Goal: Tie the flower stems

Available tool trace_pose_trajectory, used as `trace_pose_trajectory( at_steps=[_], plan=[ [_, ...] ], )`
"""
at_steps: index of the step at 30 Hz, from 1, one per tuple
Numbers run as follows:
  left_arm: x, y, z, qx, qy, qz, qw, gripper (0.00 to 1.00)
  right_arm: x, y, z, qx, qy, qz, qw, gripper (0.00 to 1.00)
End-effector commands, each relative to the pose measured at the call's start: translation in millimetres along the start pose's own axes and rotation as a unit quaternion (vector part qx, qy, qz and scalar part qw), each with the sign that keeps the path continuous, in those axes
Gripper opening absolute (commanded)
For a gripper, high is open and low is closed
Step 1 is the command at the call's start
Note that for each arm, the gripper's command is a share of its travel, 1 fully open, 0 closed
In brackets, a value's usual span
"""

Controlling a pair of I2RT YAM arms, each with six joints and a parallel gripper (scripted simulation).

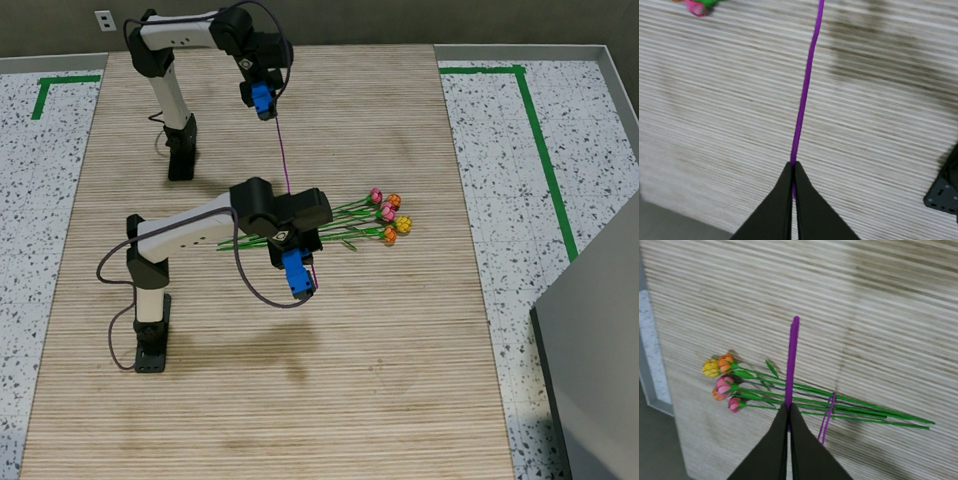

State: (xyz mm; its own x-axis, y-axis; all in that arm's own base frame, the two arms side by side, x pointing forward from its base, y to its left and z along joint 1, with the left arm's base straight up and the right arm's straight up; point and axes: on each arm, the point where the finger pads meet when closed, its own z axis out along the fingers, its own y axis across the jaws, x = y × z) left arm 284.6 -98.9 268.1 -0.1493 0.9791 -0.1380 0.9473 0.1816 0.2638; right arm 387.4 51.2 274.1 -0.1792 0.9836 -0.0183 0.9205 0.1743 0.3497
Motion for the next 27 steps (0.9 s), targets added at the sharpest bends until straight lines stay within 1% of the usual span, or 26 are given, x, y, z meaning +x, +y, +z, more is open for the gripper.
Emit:
trace_pose_trajectory(
  at_steps=[1, 4, 5, 14, 27],
  plan=[
    [0, 4, -28, -0.034, -0.021, -0.001, 0.999, 0.0, -1, 3, -30, -0.036, 0.0, -0.002, 0.999, 0.0],
    [-1, 6, -32, -0.041, -0.025, -0.001, 0.999, 0.0, -1, 5, -35, -0.045, -0.001, -0.002, 0.999, 0.0],
    [-2, 6, -33, -0.041, -0.027, -0.001, 0.999, 0.0, -1, 6, -31, -0.04, -0.001, -0.002, 0.999, 0.0],
    [0, 3, -29, -0.034, -0.025, -0.001, 0.999, 0.0, -3, 6, -30, -0.039, 0.0, -0.003, 0.999, 0.0],
    [16, 1, -28, -0.03, -0.023, 0.0, 0.999, 0.0, -18, 6, -20, -0.027, 0.002, -0.004, 1.0, 0.0]
  ],
)
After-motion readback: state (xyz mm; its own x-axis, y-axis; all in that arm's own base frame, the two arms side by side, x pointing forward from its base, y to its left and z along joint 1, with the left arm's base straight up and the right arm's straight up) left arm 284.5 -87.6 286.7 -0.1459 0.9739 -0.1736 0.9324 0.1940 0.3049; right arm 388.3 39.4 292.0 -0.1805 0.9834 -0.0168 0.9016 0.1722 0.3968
